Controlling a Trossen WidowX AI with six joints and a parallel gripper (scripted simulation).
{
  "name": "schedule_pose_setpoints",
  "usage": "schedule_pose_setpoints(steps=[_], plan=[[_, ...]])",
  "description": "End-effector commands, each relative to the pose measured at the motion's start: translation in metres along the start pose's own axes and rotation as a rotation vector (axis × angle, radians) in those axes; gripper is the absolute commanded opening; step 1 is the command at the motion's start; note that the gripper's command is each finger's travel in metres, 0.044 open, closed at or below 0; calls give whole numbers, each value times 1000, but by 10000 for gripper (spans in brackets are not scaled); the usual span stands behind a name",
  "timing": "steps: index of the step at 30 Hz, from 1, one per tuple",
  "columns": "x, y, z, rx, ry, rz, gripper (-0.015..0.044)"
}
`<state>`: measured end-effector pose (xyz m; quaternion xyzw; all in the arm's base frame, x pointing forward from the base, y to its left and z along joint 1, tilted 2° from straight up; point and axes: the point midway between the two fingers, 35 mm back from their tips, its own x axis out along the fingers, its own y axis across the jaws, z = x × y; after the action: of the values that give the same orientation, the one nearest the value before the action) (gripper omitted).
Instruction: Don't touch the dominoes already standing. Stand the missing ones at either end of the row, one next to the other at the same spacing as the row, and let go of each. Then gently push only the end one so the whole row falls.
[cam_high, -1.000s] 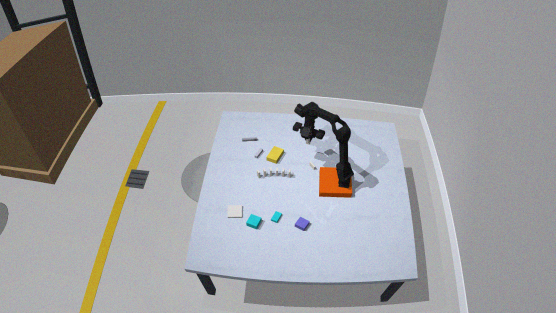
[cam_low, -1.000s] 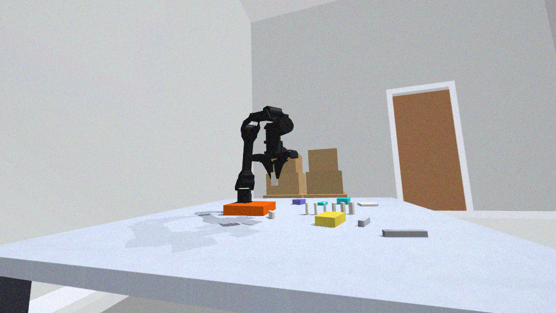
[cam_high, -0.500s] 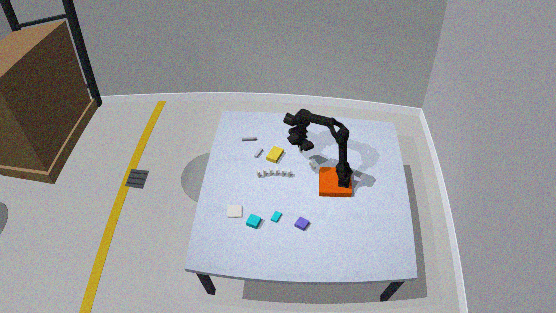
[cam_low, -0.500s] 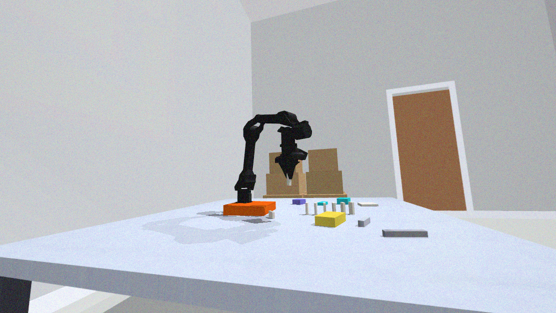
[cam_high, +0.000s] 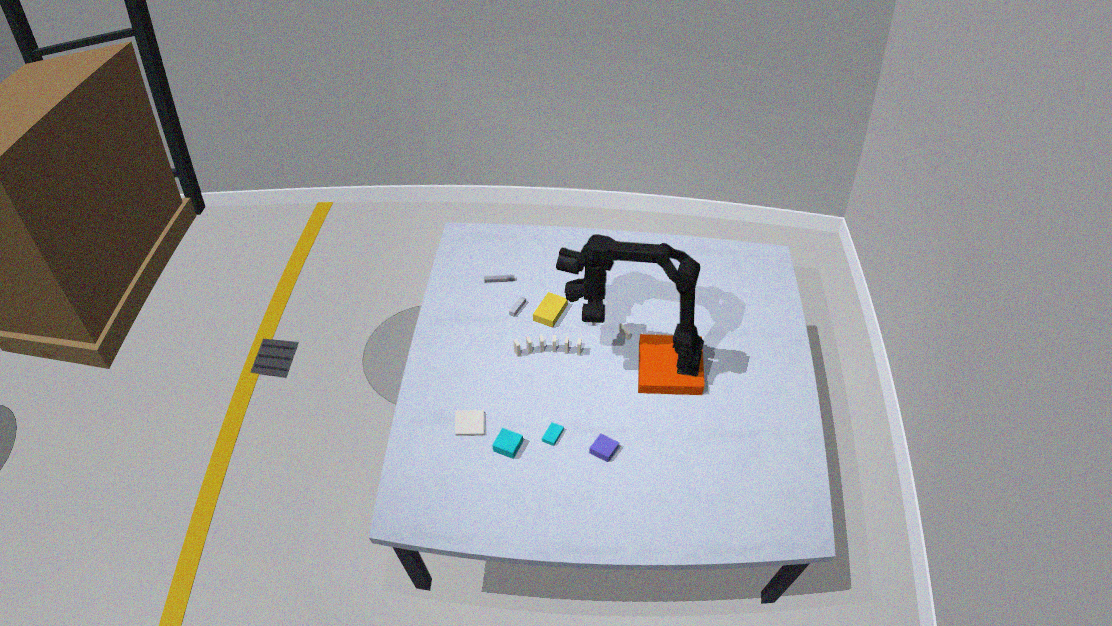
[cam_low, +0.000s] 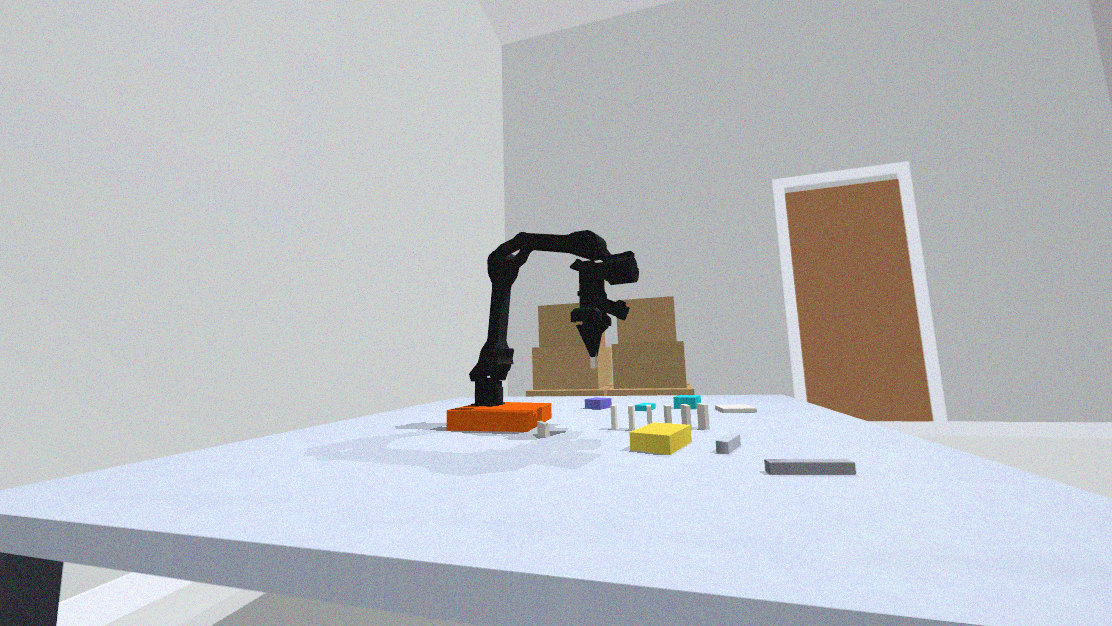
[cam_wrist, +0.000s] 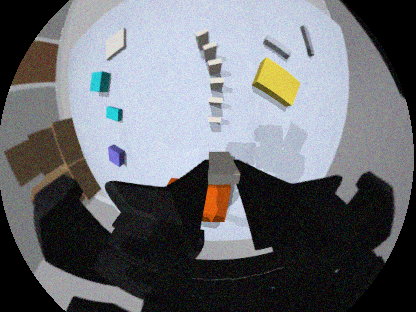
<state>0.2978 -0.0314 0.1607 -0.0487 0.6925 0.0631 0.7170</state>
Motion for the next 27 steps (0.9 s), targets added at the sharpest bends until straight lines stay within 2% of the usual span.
schedule_pose_setpoints(steps=[1,7,27], plan=[[-4,8,0,80,-16,-13,107],[-1,7,1,80,-16,-13,107],[96,5,7,80,-16,-13,107]])
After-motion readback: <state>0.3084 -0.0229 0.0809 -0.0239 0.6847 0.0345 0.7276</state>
